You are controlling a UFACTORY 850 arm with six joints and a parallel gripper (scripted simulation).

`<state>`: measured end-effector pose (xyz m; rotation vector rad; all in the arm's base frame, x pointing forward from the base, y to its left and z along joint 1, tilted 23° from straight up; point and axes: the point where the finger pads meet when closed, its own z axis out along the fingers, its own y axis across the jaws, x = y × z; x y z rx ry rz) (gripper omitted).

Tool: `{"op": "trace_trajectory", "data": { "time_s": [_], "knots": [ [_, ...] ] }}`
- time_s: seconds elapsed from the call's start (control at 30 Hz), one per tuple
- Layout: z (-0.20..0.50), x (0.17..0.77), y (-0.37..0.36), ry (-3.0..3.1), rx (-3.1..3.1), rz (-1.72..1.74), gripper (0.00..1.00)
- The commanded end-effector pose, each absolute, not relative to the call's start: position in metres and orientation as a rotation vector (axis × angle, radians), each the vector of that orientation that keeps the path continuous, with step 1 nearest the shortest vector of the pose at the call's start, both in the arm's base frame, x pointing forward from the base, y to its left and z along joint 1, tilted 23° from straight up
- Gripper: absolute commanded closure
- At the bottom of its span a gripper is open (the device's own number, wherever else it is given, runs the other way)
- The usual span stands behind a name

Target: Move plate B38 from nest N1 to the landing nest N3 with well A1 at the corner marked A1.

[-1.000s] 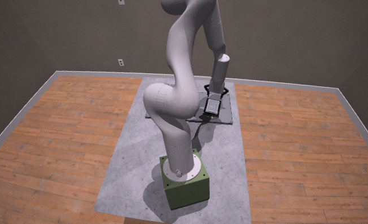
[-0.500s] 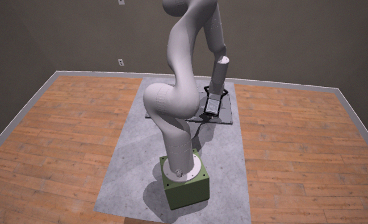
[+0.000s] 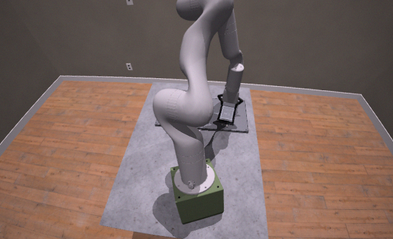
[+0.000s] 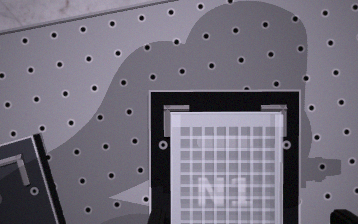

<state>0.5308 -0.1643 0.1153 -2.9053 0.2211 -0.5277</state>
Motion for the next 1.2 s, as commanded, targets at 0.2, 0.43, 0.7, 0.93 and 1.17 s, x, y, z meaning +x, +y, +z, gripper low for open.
{"op": "trace_trajectory", "data": {
  "time_s": [0.2, 0.43, 0.7, 0.93, 1.17],
  "knots": [
    [0.103, 0.536, -0.163, 0.221, -2.905, -0.533, 0.00],
    [0.093, 0.541, -0.161, 0.221, -2.905, -0.533, 0.00],
    [0.083, 0.544, -0.159, 0.221, -2.905, -0.533, 0.00],
    [0.073, 0.548, -0.158, 0.221, -2.905, -0.533, 0.00],
    [0.072, 0.549, -0.158, 0.221, -2.905, -0.533, 0.00]
  ]
}}
